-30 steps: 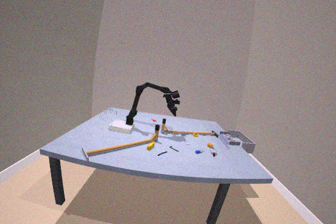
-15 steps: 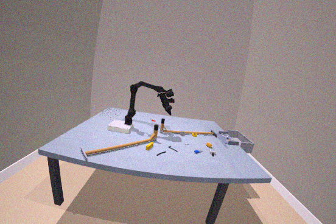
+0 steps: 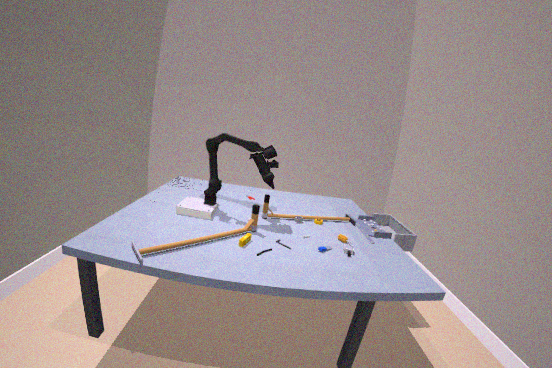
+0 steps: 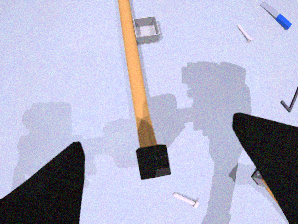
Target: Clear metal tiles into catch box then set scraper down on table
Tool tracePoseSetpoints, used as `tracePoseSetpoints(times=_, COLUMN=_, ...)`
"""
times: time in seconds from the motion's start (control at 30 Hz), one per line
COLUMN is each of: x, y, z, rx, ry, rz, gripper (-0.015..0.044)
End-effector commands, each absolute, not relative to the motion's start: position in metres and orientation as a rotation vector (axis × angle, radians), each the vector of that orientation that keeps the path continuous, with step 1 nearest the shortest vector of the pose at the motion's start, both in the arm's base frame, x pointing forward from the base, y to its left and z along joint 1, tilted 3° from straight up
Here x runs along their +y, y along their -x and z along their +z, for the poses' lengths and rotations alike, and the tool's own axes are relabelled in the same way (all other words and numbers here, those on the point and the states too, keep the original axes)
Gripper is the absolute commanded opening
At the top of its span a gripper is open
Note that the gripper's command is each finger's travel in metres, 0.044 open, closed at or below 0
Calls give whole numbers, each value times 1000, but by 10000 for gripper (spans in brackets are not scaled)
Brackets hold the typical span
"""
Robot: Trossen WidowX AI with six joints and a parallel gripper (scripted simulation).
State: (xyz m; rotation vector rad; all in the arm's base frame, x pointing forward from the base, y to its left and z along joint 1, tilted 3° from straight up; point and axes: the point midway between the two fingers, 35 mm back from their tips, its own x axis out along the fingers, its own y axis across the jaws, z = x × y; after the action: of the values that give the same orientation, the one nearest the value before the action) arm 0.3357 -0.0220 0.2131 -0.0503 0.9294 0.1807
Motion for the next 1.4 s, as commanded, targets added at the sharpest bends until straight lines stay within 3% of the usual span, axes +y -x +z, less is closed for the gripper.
tracePoseSetpoints(times=0.0, x=-22, y=-326, z=211, rx=911, ry=55, rz=184, gripper=440)
tracePoseSetpoints(times=0.63, x=-24, y=-285, z=195, rx=849, ry=54, rz=171, gripper=440)
tracePoseSetpoints(times=1.37, x=-23, y=-290, z=152, rx=848, ry=54, rz=171, gripper=440)
